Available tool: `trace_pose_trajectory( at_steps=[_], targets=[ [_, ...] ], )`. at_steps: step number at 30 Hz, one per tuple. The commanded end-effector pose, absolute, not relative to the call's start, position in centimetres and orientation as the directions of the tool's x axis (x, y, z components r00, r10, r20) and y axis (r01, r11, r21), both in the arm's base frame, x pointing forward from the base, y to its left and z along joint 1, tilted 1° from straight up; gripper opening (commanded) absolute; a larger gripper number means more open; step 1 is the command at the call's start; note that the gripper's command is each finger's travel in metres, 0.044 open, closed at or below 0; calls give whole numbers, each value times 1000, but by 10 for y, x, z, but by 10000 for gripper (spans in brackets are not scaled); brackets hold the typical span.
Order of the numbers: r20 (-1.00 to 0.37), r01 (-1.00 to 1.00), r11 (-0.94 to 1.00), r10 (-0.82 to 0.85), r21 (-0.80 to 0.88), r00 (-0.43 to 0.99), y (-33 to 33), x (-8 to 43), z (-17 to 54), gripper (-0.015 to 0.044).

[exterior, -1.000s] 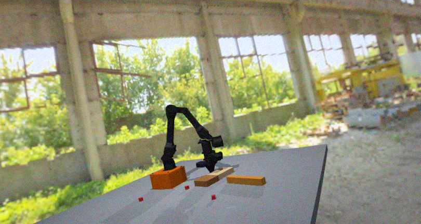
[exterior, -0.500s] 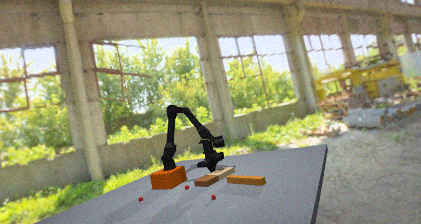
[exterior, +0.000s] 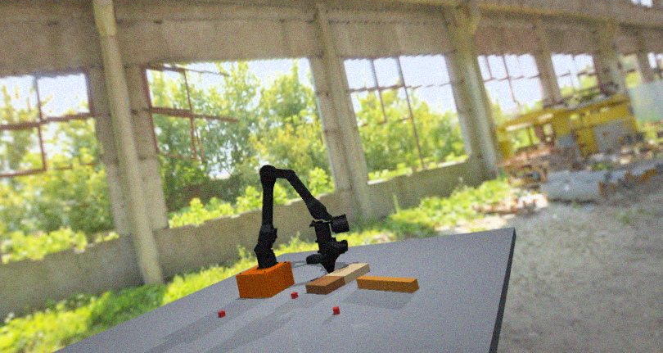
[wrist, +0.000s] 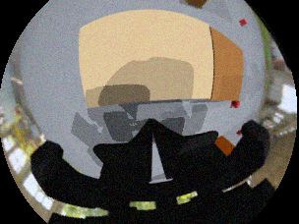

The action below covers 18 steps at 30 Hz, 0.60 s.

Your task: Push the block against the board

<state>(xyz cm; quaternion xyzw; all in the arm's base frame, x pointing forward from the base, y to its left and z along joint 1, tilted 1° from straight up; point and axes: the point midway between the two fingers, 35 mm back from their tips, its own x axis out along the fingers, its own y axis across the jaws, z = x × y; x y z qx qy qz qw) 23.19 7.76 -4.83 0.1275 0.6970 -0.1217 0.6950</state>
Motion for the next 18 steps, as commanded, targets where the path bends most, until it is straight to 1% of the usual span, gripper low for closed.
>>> trace_pose_trajectory(
  at_steps=[1,10,15,18],
  targets=[
    [-1000,351,936,9,10,5,80,227,-47,0],
    [-1000,347,938,8,7,-2,82,218,-46,0],
    [-1000,351,936,9,10,5,82,218,5,0],
    [-1000,351,936,9,10,5,82,217,8,0]
  ],
)
